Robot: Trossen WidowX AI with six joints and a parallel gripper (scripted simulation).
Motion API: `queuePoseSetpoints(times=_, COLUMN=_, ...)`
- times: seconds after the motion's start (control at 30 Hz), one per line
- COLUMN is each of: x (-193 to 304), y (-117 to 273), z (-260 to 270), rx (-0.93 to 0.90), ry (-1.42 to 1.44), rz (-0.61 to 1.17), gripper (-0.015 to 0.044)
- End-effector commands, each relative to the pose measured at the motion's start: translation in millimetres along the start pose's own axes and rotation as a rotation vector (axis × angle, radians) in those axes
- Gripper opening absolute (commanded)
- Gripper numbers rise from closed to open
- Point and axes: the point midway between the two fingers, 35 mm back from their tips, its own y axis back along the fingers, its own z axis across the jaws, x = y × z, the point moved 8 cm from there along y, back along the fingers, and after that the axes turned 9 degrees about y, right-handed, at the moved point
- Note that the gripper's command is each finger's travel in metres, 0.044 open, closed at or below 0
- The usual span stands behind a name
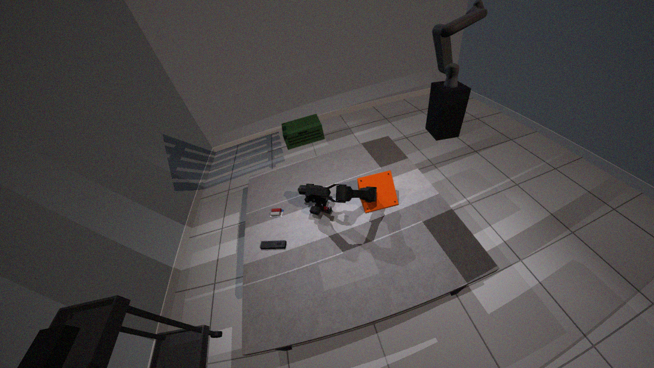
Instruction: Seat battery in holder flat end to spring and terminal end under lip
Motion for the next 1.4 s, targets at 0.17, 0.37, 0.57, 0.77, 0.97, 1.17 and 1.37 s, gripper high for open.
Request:
queuePoseSetpoints(times=0.17, x=4.5, y=-0.3, z=2.0, rx=0.005, ry=0.005, rz=-0.019, gripper=0.0088)
queuePoseSetpoints(times=0.37, x=8.7, y=-0.5, z=2.8, rx=0.005, ry=0.005, rz=-0.025, gripper=0.0088)
queuePoseSetpoints(times=0.57, x=13.0, y=-0.8, z=3.5, rx=0.005, ry=0.005, rz=-0.03, gripper=0.0088)
queuePoseSetpoints(times=0.77, x=14.6, y=-1.0, z=3.7, rx=0.005, ry=0.004, rz=-0.031, gripper=0.0088)
queuePoseSetpoints(times=0.97, x=14.5, y=-0.9, z=3.7, rx=0.005, ry=0.004, rz=-0.031, gripper=0.0088)
queuePoseSetpoints(times=1.17, x=14.5, y=-0.9, z=3.7, rx=0.005, ry=0.004, rz=-0.031, gripper=0.0141)
queuePoseSetpoints(times=1.37, x=14.5, y=1.7, z=3.5, rx=0.005, ry=0.005, rz=-0.031, gripper=0.019)
